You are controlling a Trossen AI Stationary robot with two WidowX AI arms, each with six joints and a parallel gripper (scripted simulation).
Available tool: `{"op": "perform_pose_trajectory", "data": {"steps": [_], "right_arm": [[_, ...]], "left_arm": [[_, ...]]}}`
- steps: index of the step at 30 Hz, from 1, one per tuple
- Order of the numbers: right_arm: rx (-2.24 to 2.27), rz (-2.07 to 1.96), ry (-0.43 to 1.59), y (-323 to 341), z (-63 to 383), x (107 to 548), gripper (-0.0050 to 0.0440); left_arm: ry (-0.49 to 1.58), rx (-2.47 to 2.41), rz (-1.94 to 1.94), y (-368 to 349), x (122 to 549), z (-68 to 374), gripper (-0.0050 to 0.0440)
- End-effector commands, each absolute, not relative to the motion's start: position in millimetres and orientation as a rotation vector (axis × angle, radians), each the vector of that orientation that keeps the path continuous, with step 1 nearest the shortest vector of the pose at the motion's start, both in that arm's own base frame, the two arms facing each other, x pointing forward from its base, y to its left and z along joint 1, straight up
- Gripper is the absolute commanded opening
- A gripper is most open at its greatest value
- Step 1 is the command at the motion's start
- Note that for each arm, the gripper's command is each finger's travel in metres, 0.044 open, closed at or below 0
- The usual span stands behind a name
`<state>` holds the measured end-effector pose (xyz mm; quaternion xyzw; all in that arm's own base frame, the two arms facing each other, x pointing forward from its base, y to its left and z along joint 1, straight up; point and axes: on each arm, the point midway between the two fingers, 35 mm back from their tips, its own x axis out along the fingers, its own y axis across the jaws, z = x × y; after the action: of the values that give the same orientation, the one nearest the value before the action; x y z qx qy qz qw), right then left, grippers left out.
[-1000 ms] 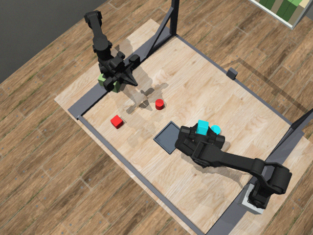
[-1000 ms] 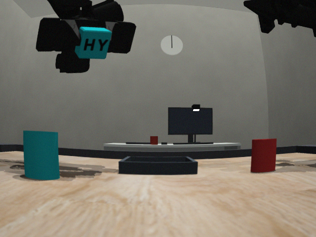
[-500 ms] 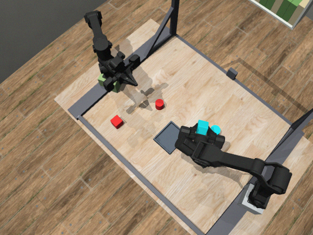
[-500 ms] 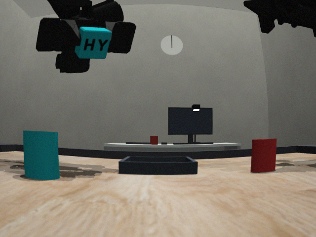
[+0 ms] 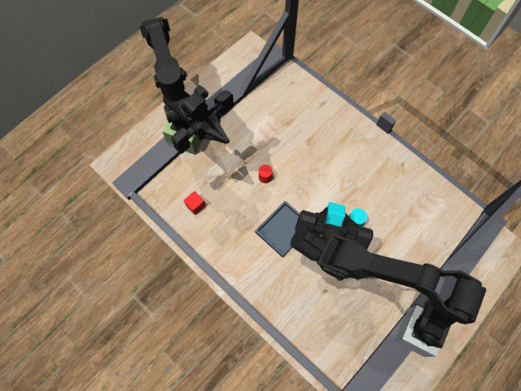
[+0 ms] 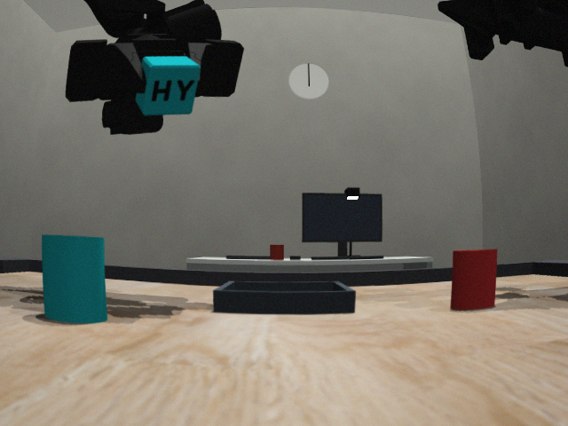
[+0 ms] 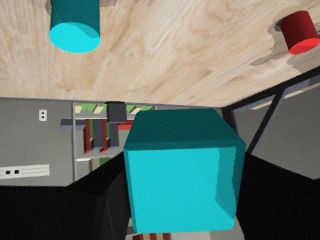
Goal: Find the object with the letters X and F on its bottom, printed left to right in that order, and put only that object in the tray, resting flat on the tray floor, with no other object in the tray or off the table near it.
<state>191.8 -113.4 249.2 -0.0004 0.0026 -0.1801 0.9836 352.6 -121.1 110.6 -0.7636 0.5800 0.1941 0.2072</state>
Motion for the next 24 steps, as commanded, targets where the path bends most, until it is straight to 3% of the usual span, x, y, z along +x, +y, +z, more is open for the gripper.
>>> {"op": "perform_pose_trajectory", "data": {"steps": [1, 24], "right_arm": [[-0.007, -0.363, -0.008, -113, 256, 191, -0.0050], [-0.007, -0.363, -0.008, -113, 256, 191, -0.0050]], "left_arm": [[1.544, -2.066, 0.503, -111, 353, 114, 0.0171], [1.375, -1.616, 0.536, -57, 343, 68, 0.0171]]}}
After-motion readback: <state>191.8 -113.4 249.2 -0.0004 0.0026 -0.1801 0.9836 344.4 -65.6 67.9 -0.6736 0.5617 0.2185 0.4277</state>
